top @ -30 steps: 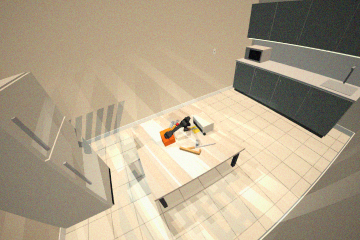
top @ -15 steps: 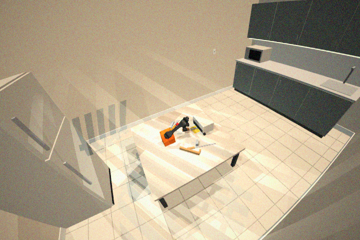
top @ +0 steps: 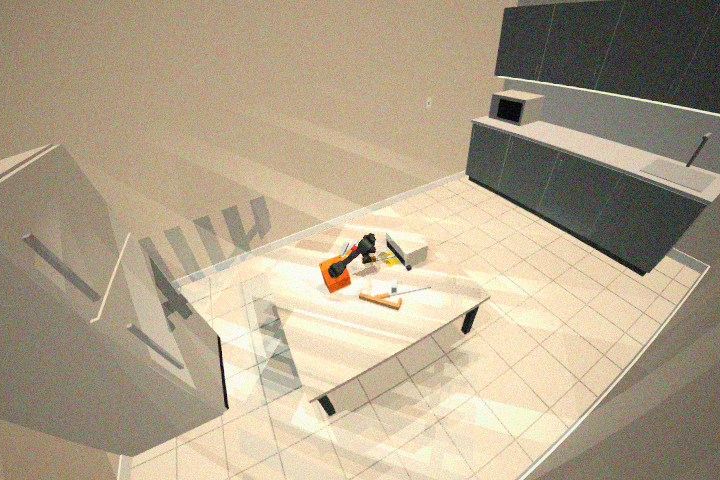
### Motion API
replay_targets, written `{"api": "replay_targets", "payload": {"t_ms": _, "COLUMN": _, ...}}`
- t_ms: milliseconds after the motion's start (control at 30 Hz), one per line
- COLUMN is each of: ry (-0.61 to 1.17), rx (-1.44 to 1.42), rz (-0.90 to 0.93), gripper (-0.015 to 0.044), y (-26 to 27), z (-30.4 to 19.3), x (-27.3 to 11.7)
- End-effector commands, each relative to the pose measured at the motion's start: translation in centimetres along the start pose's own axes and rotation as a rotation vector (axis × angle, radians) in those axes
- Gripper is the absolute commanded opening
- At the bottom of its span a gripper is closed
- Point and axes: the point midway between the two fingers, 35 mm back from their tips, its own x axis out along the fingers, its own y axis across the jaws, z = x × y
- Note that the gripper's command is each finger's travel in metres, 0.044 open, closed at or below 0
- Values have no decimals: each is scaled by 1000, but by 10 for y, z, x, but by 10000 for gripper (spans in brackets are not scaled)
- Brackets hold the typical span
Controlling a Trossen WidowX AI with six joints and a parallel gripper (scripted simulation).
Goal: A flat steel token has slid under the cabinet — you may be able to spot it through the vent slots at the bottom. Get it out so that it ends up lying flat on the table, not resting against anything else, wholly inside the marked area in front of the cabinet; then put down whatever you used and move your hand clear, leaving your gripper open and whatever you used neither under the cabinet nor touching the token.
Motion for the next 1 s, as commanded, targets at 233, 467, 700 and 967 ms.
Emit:
{"api": "replay_targets", "payload": {"t_ms": 233, "ry": 4, "rx": -2, "rz": -3, "gripper": 0, "y": 0, "z": -20, "x": 1}}
{"api": "replay_targets", "payload": {"t_ms": 467, "ry": 5, "rx": -2, "rz": -3, "gripper": 0, "y": 1, "z": -32, "x": 1}}
{"api": "replay_targets", "payload": {"t_ms": 700, "ry": 5, "rx": -2, "rz": -2, "gripper": 0, "y": 2, "z": -45, "x": 1}}
{"api": "replay_targets", "payload": {"t_ms": 967, "ry": 6, "rx": -3, "rz": -2, "gripper": 0, "y": 4, "z": -60, "x": 1}}
